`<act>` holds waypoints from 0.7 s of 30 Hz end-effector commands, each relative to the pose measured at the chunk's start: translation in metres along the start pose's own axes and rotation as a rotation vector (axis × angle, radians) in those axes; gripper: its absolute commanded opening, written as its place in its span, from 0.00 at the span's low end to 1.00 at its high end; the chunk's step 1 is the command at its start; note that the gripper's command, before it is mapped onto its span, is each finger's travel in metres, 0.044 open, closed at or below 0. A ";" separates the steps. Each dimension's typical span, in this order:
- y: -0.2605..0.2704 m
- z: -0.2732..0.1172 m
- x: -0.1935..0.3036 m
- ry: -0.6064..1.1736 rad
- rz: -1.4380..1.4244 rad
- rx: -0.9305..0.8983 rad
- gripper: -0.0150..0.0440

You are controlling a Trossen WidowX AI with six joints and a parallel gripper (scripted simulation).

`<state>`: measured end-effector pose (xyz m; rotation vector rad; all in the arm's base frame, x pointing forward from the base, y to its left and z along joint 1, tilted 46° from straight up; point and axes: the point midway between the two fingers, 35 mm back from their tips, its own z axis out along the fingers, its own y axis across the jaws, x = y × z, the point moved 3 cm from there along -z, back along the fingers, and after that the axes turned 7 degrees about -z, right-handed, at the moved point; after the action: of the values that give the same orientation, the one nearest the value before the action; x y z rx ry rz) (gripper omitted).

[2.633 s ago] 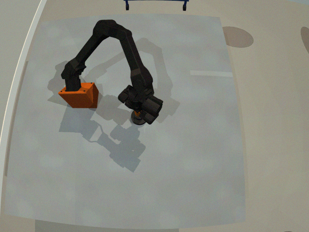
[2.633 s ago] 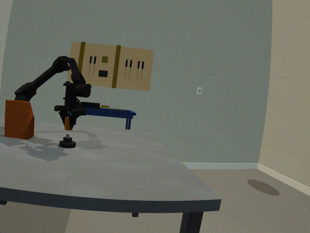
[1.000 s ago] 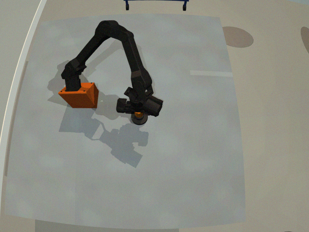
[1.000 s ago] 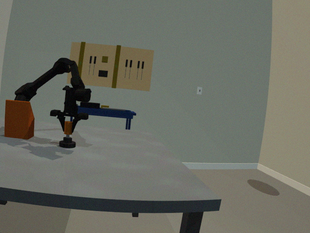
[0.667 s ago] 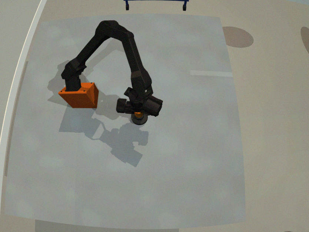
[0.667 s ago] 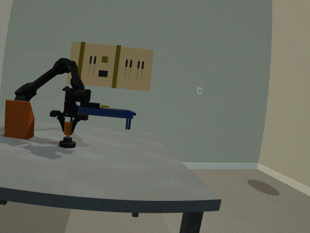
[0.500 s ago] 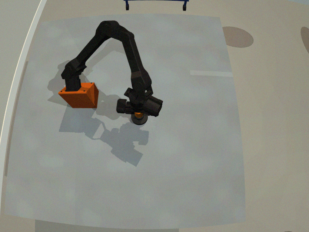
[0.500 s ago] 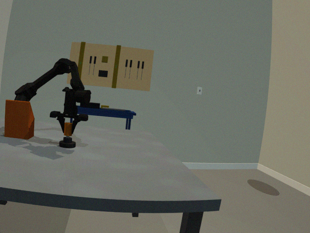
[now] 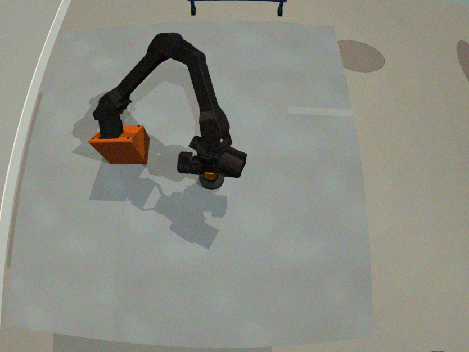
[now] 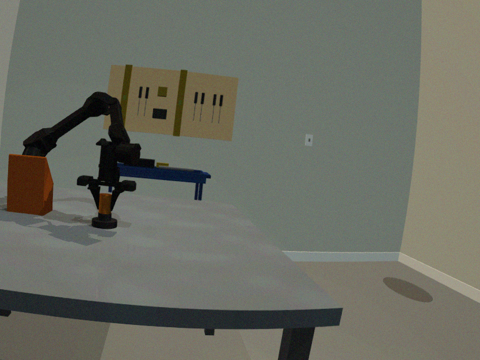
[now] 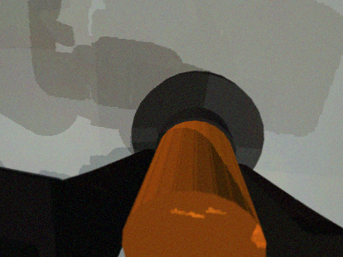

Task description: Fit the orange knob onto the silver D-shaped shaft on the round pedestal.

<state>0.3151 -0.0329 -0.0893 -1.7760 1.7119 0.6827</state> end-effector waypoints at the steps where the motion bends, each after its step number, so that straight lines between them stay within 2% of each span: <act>1: 0.000 -0.001 0.000 0.000 0.001 0.001 0.25; 2: 0.000 -0.001 0.000 0.000 0.001 0.001 0.25; 18: 0.000 -0.001 0.000 0.000 0.001 0.001 0.97; 19: 0.000 -0.001 0.000 0.000 0.001 0.001 1.00; 21: 0.000 -0.001 0.000 0.000 0.001 0.001 1.00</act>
<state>0.3150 -0.0333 -0.0893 -1.7746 1.7131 0.6831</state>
